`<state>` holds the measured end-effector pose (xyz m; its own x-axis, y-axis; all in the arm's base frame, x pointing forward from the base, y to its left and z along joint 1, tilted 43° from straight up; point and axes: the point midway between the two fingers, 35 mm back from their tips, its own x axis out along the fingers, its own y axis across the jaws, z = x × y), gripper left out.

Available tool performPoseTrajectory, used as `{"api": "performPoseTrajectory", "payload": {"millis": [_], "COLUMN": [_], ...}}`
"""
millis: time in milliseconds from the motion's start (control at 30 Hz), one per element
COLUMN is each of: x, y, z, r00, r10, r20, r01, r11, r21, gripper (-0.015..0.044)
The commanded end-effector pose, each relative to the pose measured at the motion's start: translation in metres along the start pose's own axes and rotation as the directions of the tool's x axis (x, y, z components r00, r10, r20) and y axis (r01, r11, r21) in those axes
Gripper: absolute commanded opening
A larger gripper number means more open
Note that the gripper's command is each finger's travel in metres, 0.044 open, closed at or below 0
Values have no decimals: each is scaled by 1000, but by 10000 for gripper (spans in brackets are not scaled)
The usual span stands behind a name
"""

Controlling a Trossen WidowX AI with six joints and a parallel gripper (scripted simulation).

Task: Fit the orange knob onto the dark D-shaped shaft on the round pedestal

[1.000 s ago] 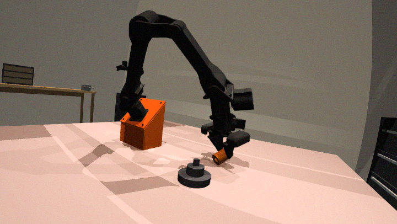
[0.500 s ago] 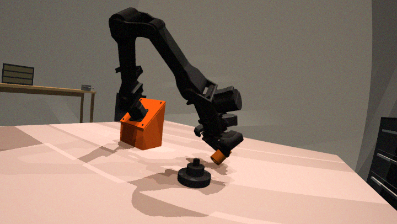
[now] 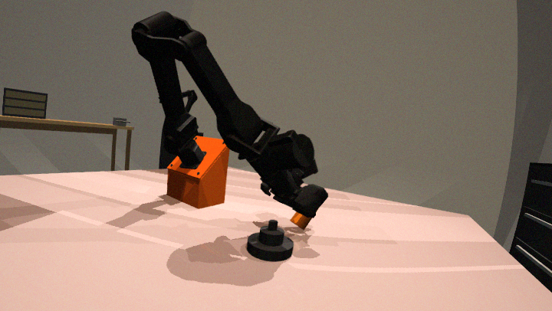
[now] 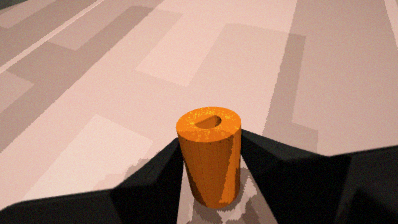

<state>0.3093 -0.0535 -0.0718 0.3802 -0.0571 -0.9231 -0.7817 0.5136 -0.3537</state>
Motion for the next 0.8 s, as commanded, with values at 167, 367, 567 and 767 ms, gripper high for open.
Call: {"api": "performPoseTrajectory", "payload": {"millis": [167,367,567,767], "x": [-6,-7,-6,-6], "y": [1,1,1,1], "z": [-9,-10,-10,-10], "r00": [988,987,986,986], "r10": [0,0,1,1], "r20": [156,163,168,168], "r01": [1,0,0,0], "r11": [1000,1000,1000,1000], "r21": [-4,-4,-5,-5], "gripper": [180,180,260,260]}}
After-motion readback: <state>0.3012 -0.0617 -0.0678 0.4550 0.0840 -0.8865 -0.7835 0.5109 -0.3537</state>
